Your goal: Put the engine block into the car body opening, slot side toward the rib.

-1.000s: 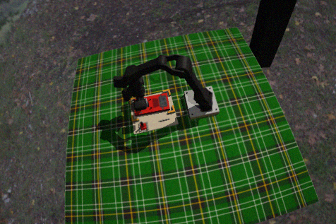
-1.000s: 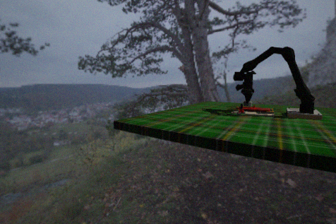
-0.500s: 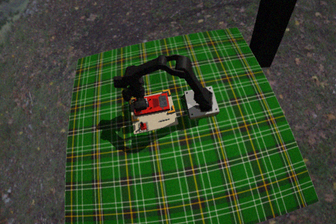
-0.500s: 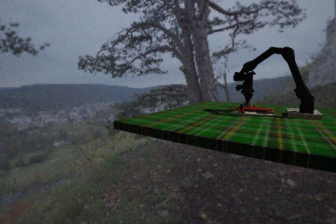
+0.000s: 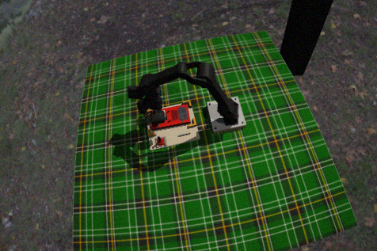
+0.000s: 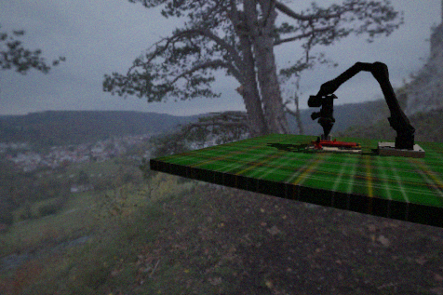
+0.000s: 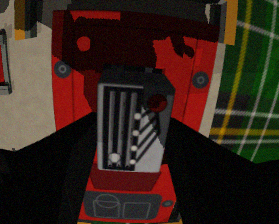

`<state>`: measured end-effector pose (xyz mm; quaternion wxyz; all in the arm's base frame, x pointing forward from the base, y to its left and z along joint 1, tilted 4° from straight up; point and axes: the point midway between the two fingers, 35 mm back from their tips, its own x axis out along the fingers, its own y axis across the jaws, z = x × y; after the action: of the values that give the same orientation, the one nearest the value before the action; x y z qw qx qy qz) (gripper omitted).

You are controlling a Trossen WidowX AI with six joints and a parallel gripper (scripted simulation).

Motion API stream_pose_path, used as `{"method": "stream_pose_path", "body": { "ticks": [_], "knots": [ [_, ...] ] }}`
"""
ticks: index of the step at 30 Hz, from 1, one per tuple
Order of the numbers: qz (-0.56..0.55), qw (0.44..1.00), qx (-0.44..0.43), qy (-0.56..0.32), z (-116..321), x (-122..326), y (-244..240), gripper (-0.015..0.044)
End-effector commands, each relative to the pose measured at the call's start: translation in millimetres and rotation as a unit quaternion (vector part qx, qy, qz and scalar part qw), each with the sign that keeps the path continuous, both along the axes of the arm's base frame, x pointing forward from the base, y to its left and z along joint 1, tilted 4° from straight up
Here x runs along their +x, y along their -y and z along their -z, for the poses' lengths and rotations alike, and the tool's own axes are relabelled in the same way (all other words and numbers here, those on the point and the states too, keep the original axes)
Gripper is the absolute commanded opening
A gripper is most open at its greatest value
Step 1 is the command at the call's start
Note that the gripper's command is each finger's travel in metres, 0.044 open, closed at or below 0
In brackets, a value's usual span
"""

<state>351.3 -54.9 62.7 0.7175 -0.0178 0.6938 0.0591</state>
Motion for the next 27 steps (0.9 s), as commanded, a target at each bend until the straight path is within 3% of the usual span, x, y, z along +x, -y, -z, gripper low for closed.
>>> {"method": "stream_pose_path", "body": {
  "ticks": [1, 27],
  "knots": [
    [0.0, 1.0, -0.001, 0.0, 1.2, 0.0, 0.2, 0.0159],
    [0.001, 1.0, -0.001, 0.0, 4.8, 0.0, 0.0, 0.0159]
  ]
}}
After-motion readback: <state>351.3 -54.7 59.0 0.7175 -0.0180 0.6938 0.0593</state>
